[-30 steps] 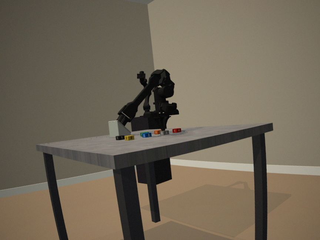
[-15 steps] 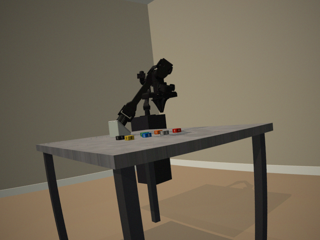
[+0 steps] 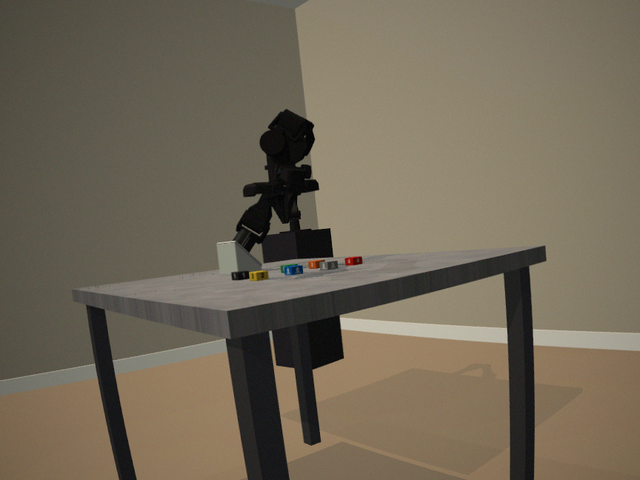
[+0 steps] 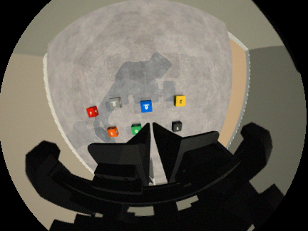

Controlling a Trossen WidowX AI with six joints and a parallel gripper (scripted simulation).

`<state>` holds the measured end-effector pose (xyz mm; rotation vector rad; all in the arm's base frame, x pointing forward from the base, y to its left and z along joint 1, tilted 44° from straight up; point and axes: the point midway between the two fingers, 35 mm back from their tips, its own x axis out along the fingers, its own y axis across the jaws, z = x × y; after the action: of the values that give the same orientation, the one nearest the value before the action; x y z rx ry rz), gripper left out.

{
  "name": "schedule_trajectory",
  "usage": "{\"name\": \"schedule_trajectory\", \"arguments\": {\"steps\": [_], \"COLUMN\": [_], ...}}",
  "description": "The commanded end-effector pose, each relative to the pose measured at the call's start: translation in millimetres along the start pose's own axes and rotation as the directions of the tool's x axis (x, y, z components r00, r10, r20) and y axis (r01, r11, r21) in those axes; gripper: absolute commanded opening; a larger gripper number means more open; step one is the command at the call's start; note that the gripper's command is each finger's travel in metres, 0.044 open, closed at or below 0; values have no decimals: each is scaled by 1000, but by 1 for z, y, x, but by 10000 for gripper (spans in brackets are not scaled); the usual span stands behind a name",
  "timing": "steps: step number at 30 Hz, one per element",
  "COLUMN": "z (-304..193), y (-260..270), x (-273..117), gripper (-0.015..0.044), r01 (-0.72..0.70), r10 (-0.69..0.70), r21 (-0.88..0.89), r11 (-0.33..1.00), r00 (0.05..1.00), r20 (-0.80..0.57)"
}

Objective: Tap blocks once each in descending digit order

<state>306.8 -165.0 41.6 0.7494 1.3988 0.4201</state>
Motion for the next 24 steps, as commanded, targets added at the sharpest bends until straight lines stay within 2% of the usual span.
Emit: {"name": "schedule_trajectory", "arguments": {"steps": [1, 3, 8, 24], "z": [1, 2, 2, 2], "y": [0, -1, 0, 0], "x": [0, 11, 78, 97], "gripper": [20, 20, 20, 20], "r01": [8, 8, 5, 4], "r10": [-8, -8, -5, -4], "r21": [-26, -26, -27, -27], "r11": [1000, 1000, 1000, 1000], "r00": [1000, 1000, 1000, 1000], "r20": [-1, 0, 1, 1]}}
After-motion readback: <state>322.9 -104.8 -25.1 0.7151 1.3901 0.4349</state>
